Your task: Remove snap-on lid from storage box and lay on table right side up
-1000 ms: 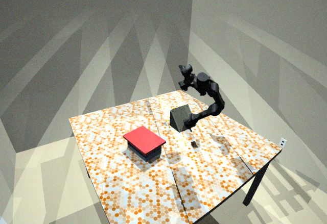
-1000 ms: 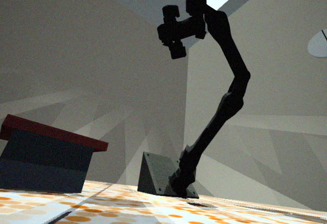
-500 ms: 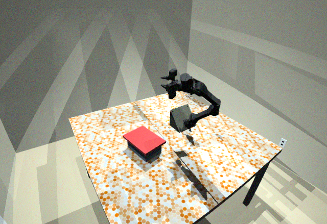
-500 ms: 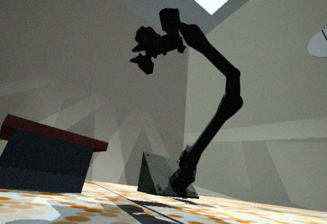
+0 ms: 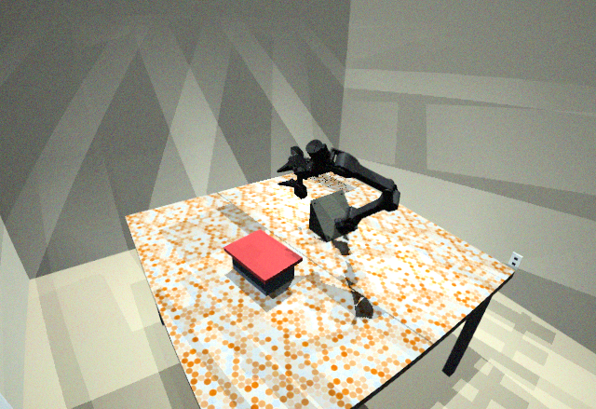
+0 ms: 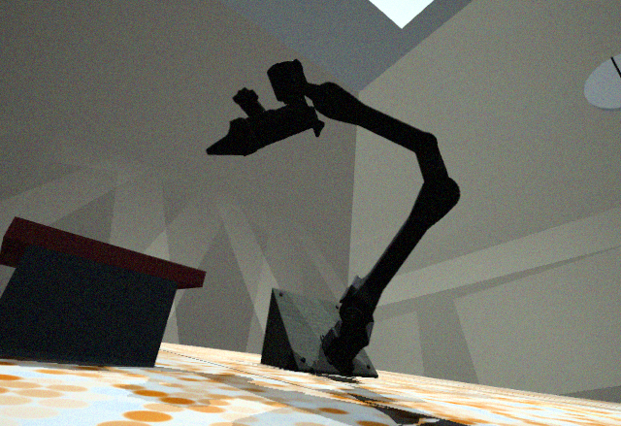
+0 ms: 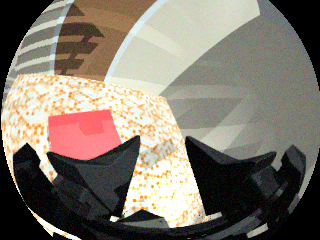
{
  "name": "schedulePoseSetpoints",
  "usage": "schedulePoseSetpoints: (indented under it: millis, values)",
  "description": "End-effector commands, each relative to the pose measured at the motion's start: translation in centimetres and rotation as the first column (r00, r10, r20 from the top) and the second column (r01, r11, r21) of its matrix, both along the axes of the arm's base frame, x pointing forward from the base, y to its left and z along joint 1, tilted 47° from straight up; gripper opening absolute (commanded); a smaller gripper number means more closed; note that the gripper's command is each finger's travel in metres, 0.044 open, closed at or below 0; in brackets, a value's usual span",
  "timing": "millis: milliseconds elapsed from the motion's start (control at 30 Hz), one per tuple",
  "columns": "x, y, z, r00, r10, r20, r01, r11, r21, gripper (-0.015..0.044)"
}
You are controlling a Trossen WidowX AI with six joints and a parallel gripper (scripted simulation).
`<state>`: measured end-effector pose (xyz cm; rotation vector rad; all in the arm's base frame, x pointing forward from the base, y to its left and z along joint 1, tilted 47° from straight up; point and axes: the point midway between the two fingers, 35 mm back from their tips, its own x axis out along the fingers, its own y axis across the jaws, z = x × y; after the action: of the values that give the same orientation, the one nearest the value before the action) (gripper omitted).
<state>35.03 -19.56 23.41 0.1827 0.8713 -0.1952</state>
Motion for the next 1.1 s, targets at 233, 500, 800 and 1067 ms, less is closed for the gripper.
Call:
schedulePoseSetpoints:
  millis: [233,500,800,1067]
  values:
    - [-1.9,8.5,-8.2,0.89,-0.318,-0.327,0.407,0.229,0.884,0.0235]
    - [-4.0,11.8,-9.4,0.784,-0.17,-0.597,0.539,-0.291,0.791,0.0235]
    - [-4.0,11.8,-9.4,0.784,-0.17,-0.597,0.539,-0.291,0.791,0.0235]
    - [-4.0,11.8,-9.4,0.784,-0.17,-0.597,0.539,-0.291,0.791,0.0235]
